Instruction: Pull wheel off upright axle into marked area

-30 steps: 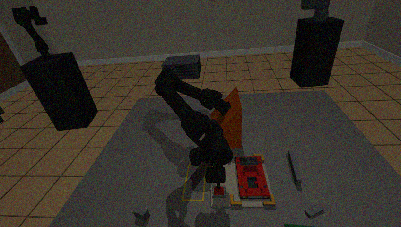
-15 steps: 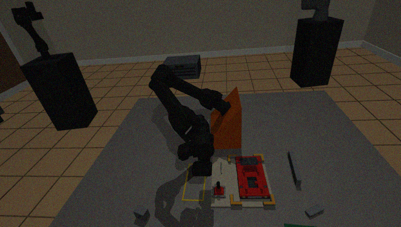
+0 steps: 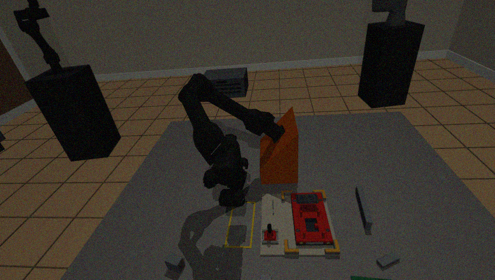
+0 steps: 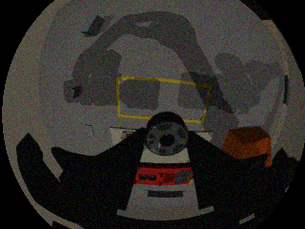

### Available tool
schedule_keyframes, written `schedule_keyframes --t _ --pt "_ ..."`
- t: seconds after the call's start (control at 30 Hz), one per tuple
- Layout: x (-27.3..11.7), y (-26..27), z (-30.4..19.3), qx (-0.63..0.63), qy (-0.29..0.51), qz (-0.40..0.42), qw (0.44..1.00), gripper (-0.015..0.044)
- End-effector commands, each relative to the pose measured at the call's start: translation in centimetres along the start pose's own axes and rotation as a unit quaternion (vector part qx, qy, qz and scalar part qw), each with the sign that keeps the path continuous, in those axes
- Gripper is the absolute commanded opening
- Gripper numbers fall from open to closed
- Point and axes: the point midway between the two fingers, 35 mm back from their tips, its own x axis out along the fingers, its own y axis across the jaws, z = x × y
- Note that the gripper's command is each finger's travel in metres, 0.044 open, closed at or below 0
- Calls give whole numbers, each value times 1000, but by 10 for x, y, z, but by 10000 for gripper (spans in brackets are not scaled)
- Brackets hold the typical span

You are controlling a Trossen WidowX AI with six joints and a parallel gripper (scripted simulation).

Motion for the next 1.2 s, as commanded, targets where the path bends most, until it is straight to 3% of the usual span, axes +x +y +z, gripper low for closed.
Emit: schedule_keyframes --t 0.0,0.9,1.17 --pt "2 -2 3 -3 -2 1 1000 0" --pt "104 -3 4 -3 -4 1 1000 0" --pt "100 -3 5 0 -5 -3 1000 210"
